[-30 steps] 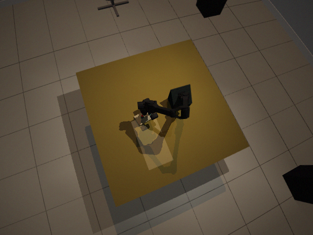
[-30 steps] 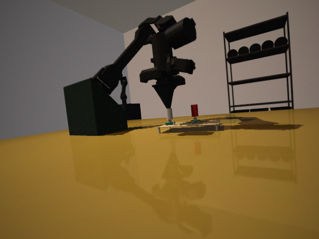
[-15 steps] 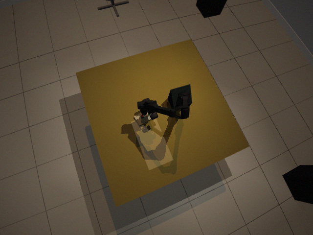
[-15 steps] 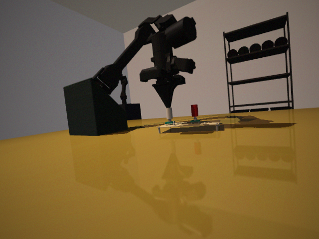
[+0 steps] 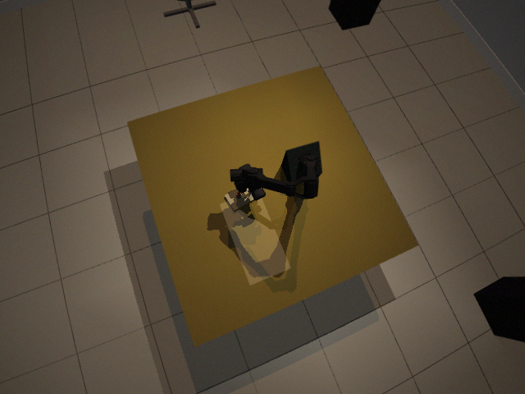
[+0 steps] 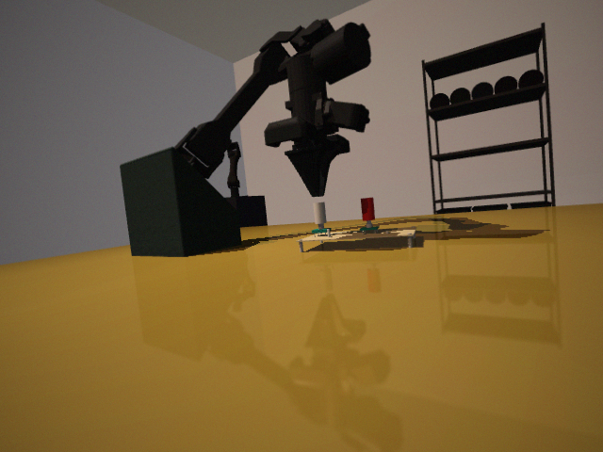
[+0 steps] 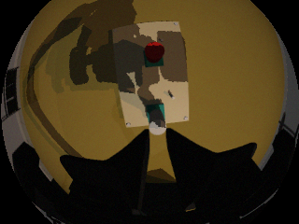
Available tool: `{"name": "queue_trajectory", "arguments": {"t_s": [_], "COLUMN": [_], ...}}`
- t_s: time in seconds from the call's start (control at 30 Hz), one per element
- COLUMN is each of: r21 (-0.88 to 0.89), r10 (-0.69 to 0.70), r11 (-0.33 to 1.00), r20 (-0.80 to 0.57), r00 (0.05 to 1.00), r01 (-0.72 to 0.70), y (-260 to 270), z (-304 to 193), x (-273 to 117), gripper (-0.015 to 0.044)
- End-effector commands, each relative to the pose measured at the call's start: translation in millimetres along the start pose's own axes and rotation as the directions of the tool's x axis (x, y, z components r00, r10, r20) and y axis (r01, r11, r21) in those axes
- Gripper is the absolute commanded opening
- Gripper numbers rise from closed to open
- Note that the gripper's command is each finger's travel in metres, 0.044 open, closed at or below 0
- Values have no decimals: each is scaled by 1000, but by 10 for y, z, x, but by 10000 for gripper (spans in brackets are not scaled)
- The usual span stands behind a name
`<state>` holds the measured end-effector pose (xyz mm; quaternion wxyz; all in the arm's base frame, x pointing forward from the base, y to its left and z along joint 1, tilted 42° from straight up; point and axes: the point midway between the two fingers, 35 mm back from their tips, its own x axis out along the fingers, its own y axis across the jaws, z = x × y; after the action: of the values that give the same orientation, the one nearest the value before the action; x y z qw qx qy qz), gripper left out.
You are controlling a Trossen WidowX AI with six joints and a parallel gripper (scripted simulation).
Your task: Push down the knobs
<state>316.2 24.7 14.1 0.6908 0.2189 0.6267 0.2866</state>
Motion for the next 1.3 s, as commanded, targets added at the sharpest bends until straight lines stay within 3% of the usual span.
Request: {"name": "queue_trajectory", "arguments": {"t_s": [0.0,0.07,0.33,0.77,1.27], "r21": [0,0,182,585,911], "r10": [0,0,6,4,2], "r11": [1000,1000,983,811,413], "r20": [-1,-1,11,10,8], "r00": [1000,1000,1000,1000,1000], "r01": [0,0,-8,-9,-8], "y": [2,2,-81,-77,-68], "z": [0,0,-70,67,223], "x": [9,9,-62,-110,-165], "gripper": [157,210,0,0,0]}}
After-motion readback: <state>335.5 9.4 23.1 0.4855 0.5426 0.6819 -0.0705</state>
